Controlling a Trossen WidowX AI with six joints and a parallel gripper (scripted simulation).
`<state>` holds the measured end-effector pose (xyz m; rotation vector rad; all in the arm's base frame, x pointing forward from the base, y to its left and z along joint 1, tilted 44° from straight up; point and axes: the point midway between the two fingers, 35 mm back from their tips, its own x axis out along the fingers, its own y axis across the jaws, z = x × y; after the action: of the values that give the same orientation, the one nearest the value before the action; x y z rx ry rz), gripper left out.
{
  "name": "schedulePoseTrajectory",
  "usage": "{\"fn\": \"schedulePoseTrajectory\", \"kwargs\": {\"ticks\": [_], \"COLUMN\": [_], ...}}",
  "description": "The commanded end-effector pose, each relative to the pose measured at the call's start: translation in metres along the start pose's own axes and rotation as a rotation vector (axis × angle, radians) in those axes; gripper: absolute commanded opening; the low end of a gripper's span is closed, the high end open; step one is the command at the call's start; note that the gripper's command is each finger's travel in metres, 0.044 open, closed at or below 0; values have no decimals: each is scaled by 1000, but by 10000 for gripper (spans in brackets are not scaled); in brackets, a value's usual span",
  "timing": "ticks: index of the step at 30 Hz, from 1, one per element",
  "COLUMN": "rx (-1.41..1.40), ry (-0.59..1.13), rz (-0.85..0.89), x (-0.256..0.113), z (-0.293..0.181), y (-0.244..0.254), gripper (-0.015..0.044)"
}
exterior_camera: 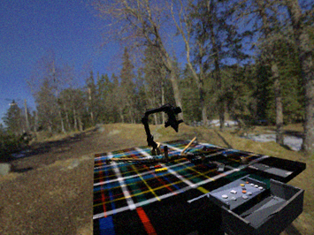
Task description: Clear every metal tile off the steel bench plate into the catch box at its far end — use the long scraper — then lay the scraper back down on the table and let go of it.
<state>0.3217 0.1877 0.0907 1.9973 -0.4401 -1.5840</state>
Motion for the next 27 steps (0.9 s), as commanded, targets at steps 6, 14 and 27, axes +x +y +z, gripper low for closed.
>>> {"fn": "schedulePoseTrajectory", "kwargs": {"ticks": [6,14,27], "rx": [-72,-133,-194], "ry": [-101,-189,-279], "rz": [39,65,82], "x": [19,33,45], "z": [6,12,19], "y": [19,37,55], "gripper": [0,0,0]}}
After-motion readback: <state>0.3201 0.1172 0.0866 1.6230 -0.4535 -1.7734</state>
